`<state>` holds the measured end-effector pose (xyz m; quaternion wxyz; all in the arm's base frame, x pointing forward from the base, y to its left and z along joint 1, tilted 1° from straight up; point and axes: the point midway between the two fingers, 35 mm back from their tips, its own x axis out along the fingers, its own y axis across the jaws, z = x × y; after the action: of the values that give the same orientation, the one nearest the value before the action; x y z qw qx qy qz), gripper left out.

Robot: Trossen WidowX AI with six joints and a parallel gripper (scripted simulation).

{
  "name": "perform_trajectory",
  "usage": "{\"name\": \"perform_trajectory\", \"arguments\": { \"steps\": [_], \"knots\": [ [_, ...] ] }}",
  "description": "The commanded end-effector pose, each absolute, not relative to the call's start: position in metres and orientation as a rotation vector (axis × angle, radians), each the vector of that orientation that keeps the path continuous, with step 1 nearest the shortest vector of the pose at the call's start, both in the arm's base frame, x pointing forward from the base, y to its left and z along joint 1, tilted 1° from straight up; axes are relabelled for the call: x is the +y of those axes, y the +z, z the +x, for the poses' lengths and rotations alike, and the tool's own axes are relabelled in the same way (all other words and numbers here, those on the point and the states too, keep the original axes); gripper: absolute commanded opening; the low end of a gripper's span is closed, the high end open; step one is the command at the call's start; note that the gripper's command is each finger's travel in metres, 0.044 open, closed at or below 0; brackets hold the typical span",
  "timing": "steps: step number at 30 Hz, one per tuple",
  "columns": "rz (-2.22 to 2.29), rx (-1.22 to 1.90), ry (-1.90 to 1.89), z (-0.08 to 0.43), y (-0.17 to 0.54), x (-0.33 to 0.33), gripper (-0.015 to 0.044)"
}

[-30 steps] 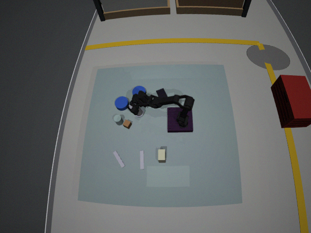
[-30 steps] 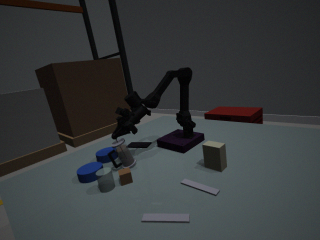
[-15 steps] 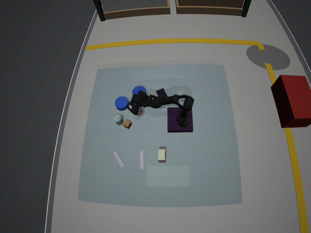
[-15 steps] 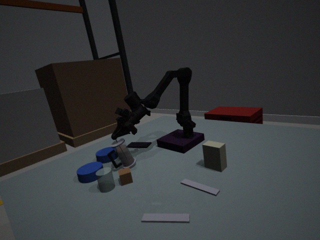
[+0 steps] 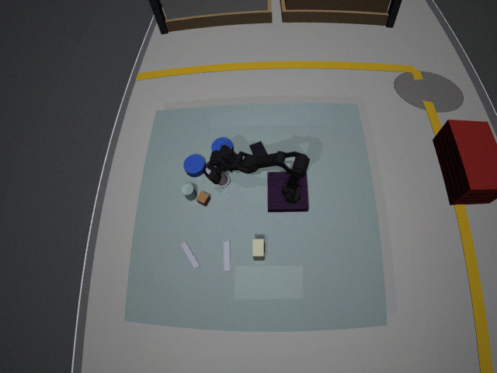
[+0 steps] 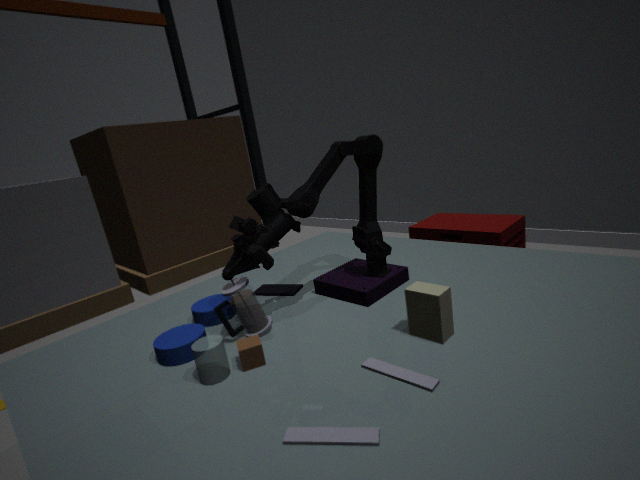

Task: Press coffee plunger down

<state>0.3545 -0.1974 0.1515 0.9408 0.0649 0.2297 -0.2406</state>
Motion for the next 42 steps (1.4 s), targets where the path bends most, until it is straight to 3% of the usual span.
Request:
{"name": "perform_trajectory", "arguments": {
  "steps": [1,42],
  "knots": [
    [0.143,0.489,-0.492,0.3544,0.1447,-0.1972,0.012],
    [0.134,0.473,-0.491,0.3582,0.1507,-0.1992,0.012]
  ]
}}
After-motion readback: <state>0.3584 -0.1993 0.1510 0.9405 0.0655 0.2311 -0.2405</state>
